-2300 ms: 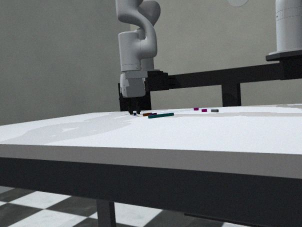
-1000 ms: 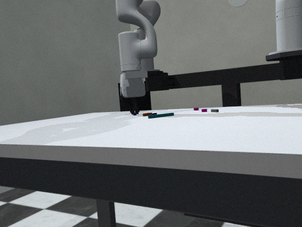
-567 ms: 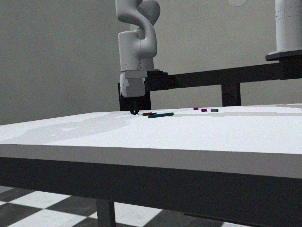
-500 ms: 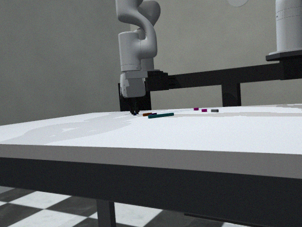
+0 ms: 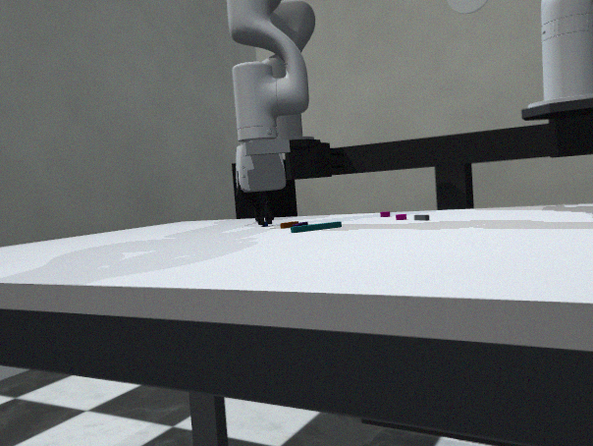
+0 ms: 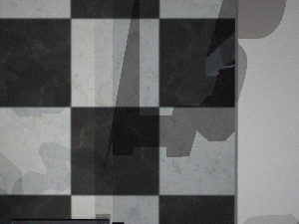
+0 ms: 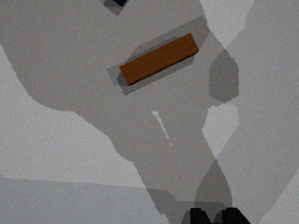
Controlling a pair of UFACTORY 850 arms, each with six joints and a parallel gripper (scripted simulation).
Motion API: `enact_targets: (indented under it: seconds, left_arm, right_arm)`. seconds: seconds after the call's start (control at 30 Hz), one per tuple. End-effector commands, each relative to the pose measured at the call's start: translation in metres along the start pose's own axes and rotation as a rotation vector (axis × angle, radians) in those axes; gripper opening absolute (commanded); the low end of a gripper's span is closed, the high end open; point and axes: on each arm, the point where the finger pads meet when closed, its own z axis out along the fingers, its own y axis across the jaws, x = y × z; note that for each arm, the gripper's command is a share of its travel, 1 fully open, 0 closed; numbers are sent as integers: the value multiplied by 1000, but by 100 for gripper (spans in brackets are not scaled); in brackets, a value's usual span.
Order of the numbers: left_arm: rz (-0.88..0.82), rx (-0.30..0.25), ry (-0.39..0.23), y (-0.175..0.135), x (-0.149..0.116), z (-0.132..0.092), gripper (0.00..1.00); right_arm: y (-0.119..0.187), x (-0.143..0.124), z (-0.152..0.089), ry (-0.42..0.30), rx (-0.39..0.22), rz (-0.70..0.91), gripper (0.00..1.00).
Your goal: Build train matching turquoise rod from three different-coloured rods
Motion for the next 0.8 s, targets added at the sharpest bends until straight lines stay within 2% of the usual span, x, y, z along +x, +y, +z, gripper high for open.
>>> enact_targets:
  seconds: [0.0, 0.23, 0.6, 0.77]
  left_arm:
    - [0, 0, 2, 0, 0, -1, 100]
    - [0, 0, 2, 0, 0, -1, 100]
    - [0, 0, 2, 0, 0, -1, 100]
    - [0, 0, 2, 0, 0, -1, 100]
  right_arm:
    - [0, 1, -1, 2, -1, 0, 6]
    - [0, 1, -11, 2, -1, 0, 6]
    - [0, 1, -85, 2, -1, 0, 6]
    - [0, 1, -97, 2, -1, 0, 6]
